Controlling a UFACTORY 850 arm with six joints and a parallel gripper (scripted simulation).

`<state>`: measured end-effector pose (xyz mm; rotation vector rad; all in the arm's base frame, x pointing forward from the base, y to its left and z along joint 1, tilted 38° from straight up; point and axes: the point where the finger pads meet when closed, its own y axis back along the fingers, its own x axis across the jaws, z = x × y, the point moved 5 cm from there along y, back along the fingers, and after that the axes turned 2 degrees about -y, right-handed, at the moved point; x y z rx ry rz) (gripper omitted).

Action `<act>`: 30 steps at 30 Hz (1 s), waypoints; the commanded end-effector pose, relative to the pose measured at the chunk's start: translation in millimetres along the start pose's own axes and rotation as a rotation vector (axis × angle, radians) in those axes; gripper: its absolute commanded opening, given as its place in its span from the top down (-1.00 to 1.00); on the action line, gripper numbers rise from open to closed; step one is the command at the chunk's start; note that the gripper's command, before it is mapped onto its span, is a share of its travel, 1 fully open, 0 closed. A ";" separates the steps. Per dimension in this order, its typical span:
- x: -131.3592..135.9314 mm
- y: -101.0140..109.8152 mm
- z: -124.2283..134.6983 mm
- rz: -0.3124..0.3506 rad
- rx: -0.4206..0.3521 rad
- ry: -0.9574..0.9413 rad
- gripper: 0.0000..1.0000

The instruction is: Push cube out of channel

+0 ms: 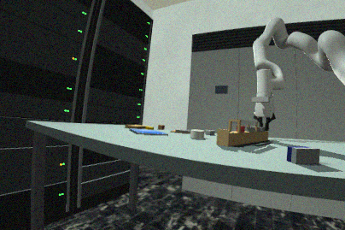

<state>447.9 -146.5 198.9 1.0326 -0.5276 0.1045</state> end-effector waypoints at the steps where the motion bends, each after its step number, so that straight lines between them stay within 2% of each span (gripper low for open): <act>1: 0.4 0.2 -0.1 0.001 0.000 0.000 1.00; 15: 0.2 0.2 -4.8 0.001 0.000 0.000 1.00; 30: -0.4 0.2 -24.0 0.001 0.000 0.000 1.00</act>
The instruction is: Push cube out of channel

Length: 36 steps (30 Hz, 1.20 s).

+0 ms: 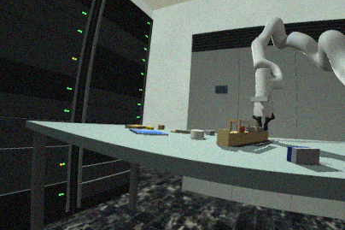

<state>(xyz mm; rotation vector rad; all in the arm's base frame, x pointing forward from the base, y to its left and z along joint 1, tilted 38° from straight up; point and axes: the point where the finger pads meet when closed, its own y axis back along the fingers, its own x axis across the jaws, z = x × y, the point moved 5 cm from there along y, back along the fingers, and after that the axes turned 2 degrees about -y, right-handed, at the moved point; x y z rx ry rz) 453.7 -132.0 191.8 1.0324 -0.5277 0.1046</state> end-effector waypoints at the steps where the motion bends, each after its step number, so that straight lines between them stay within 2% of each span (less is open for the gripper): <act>1: 0.1 0.2 -9.0 0.001 0.000 0.000 1.00; 36: -2.6 0.3 -97.0 0.001 0.000 0.000 1.00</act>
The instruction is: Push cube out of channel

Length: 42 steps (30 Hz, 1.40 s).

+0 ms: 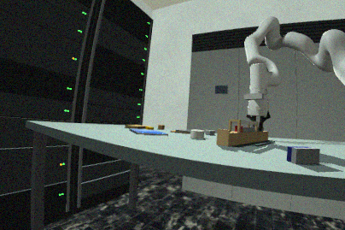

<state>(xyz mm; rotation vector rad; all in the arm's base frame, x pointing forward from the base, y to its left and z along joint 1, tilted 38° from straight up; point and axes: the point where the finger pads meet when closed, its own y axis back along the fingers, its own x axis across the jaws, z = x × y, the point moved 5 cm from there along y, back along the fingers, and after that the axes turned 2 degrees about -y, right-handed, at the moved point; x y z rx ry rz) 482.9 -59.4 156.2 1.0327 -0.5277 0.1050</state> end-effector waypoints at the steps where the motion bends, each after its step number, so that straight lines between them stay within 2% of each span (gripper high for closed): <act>1: 0.1 0.1 -13.7 0.000 0.000 0.000 1.00; 20: -0.7 0.1 -42.7 0.000 0.000 0.000 1.00; 42: -0.8 0.1 -46.0 0.000 0.000 0.000 1.00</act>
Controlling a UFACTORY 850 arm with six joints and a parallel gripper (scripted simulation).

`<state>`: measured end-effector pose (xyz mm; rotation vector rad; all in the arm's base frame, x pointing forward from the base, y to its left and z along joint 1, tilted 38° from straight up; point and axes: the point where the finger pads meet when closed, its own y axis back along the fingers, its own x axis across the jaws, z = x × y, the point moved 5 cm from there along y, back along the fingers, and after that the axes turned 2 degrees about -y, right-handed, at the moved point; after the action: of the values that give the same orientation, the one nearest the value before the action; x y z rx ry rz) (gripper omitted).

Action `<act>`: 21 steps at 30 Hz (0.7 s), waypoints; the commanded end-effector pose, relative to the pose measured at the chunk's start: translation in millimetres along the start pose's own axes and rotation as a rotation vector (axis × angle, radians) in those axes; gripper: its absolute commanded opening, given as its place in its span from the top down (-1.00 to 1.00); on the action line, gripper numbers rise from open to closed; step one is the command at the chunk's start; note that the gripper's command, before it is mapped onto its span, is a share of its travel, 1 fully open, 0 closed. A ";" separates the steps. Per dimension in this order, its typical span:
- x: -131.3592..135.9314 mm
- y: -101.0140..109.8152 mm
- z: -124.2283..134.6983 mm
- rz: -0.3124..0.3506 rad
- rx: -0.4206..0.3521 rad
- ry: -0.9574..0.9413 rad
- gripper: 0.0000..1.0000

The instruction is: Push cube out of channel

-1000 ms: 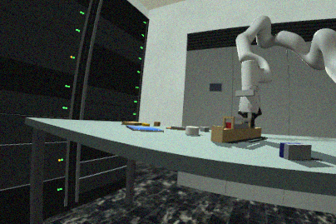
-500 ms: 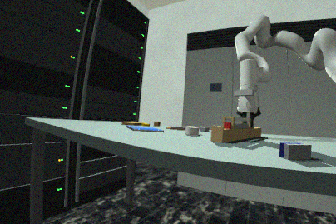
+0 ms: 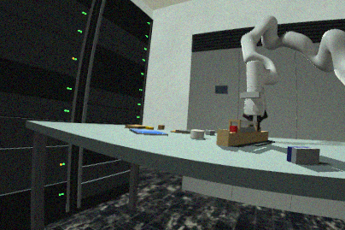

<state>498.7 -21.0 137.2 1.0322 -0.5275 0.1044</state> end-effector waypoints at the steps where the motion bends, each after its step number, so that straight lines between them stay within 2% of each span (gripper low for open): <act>1: 0.4 0.4 -0.3 0.001 0.001 0.000 1.00; 3: 0.4 0.4 -0.3 0.001 0.001 0.000 1.00; 4: 0.4 0.4 -0.3 0.001 0.001 0.000 0.22; 21: 0.4 0.4 -0.3 0.001 0.001 0.000 0.22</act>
<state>498.7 -20.9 137.1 1.0323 -0.5275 0.1045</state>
